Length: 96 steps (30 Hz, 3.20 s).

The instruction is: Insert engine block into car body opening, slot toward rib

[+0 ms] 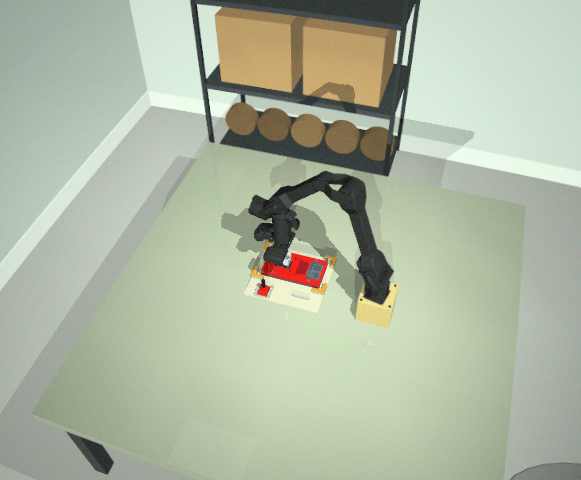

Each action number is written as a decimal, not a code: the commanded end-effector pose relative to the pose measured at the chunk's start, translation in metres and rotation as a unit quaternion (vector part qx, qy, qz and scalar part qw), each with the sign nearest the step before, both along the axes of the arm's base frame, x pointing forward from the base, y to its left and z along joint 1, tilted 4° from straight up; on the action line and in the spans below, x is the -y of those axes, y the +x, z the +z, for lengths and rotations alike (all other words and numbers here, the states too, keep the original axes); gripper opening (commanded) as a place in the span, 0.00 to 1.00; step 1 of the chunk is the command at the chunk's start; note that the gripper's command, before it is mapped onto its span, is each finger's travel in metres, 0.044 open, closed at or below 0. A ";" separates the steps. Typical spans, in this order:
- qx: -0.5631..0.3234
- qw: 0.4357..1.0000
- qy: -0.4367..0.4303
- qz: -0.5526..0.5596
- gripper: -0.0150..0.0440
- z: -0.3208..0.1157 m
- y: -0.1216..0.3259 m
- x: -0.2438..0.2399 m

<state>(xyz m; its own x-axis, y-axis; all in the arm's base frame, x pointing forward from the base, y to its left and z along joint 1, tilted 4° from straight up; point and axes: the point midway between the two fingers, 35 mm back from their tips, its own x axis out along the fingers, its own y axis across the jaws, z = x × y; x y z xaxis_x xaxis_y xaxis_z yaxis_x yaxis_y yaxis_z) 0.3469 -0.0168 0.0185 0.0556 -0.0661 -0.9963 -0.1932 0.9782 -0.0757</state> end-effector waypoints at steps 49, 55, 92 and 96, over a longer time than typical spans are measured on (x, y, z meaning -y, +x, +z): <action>-0.002 1.000 0.000 0.001 0.52 -0.011 -0.001 0.001; -0.002 1.000 0.000 0.001 0.52 -0.012 -0.001 0.001; 0.000 1.000 0.000 0.001 0.75 -0.017 0.001 0.001; 0.000 1.000 0.000 0.001 0.92 -0.017 0.001 0.001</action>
